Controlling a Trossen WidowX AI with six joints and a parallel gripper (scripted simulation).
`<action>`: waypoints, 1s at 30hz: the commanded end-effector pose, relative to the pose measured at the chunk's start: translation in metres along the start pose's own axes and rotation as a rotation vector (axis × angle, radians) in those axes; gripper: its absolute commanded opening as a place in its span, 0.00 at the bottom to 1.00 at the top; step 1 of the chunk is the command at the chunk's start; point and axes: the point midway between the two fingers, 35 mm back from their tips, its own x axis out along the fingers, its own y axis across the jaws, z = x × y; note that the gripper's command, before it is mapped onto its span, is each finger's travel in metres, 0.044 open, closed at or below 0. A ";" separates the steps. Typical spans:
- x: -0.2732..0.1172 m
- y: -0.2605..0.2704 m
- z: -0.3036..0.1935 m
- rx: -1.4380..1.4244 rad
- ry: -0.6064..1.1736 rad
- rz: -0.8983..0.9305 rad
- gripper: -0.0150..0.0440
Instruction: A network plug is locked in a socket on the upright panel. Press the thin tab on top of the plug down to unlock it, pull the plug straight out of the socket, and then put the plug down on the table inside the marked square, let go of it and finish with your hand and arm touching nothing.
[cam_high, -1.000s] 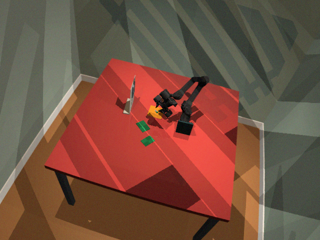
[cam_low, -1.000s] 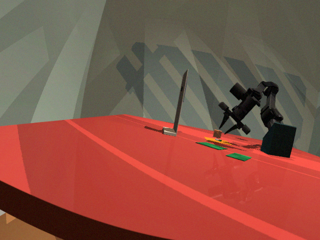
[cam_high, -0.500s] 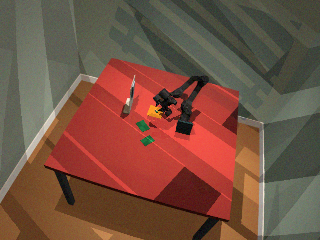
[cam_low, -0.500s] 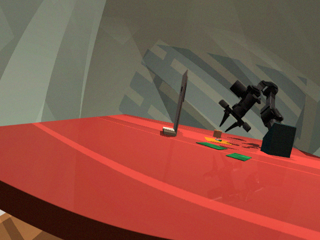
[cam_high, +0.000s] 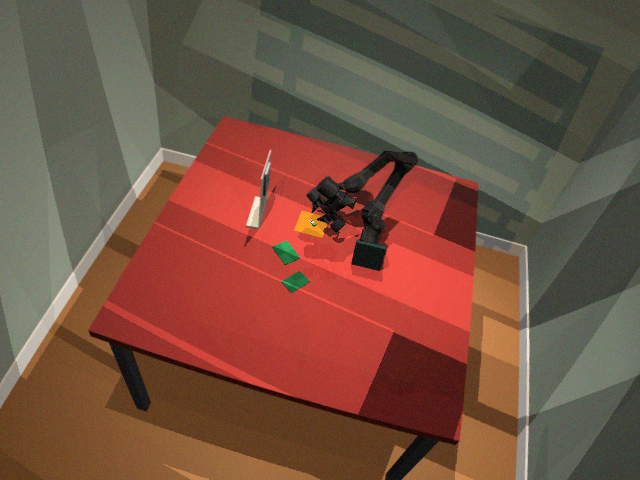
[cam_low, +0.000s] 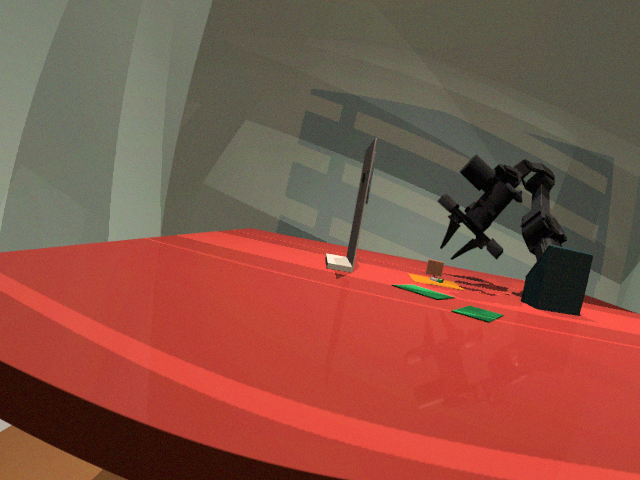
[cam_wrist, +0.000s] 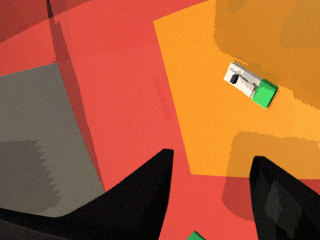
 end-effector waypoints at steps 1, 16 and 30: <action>-0.004 0.004 0.000 0.008 -0.003 0.004 0.52; -0.016 0.011 0.001 0.006 -0.006 0.006 0.52; -0.027 0.017 0.003 0.004 -0.011 0.013 0.52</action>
